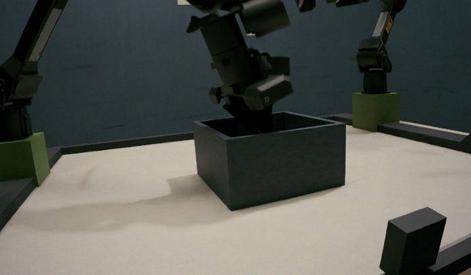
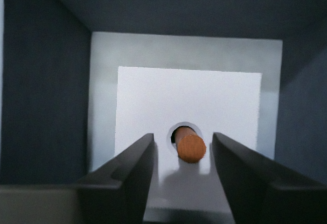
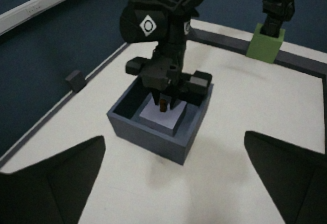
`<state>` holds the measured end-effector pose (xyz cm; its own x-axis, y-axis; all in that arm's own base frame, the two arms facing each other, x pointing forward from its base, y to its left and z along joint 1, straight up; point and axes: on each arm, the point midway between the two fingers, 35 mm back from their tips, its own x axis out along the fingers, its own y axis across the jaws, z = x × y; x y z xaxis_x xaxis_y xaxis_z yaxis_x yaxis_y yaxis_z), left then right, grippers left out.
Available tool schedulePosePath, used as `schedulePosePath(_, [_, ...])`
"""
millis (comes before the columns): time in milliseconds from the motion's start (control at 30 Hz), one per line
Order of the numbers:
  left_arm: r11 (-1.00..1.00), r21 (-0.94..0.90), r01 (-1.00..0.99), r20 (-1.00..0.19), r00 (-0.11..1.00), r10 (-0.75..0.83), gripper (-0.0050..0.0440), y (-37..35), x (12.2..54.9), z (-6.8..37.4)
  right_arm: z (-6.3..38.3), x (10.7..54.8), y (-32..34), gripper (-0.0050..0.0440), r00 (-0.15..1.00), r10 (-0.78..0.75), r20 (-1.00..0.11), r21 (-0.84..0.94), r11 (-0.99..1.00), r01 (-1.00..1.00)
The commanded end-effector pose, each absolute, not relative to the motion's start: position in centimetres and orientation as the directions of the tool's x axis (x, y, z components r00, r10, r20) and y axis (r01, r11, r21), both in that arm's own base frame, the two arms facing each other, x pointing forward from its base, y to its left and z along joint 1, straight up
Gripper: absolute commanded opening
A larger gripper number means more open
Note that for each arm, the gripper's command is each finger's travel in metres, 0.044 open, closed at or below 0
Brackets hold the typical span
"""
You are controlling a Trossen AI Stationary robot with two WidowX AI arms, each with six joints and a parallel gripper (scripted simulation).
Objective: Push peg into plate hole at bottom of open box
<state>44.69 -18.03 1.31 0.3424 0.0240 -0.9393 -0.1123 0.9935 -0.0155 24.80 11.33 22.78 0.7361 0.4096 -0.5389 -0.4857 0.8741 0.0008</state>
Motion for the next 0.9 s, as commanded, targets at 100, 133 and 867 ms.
schedulePosePath(100, [0.993,-0.042,-0.113,-0.923,0.386,0.005,0.0194,-18.3,45.0,4.1,23.4,24.8,11.3,0.044,0.744,0.413,-0.525,-0.002,0.873,-0.487])
schedulePosePath(133, [0.993,-0.042,-0.114,-0.922,0.386,0.005,0.0218,-18.4,44.9,4.4,23.4,24.8,11.3,0.044,0.744,0.413,-0.525,-0.002,0.873,-0.487])
schedulePosePath(867, [0.971,-0.014,0.24,-0.926,0.364,-0.103,0.044,-18.0,42.9,9.3,23.4,24.8,11.3,0.044,0.744,0.413,-0.525,-0.002,0.873,-0.487])
